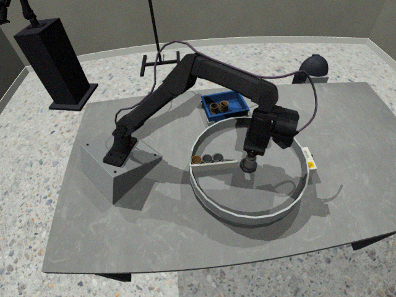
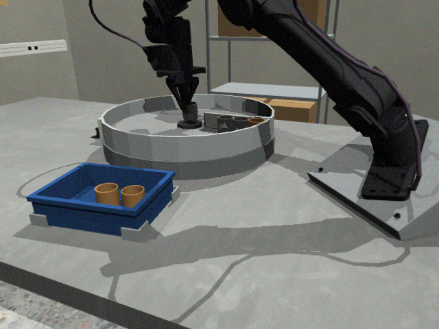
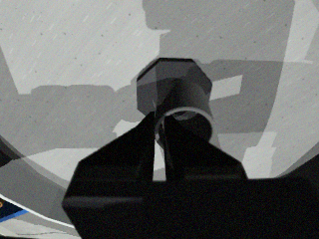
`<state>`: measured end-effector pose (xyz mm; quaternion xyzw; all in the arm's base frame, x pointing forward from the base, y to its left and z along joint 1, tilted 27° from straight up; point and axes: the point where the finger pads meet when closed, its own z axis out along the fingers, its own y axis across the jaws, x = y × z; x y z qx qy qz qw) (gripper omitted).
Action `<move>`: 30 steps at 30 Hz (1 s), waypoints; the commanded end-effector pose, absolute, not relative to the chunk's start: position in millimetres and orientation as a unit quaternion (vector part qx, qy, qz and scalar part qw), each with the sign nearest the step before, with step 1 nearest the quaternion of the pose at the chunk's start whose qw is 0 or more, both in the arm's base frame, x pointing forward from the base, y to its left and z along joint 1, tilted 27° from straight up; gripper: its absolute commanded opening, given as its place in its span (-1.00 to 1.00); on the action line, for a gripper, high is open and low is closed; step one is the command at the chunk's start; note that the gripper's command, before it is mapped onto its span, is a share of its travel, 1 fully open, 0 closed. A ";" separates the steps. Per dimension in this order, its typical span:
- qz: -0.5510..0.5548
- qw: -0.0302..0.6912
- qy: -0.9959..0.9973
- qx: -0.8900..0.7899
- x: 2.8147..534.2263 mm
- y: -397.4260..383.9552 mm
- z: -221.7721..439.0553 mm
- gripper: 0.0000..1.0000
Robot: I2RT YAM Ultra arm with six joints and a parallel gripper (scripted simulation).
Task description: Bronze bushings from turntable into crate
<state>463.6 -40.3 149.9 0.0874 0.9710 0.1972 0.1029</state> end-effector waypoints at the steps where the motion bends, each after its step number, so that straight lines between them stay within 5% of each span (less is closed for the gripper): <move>1: 0.188 0.135 0.969 0.090 465.7 -49.1 170.4 -1.00; 30: 0.188 0.134 0.969 0.091 464.8 -48.8 170.2 -1.00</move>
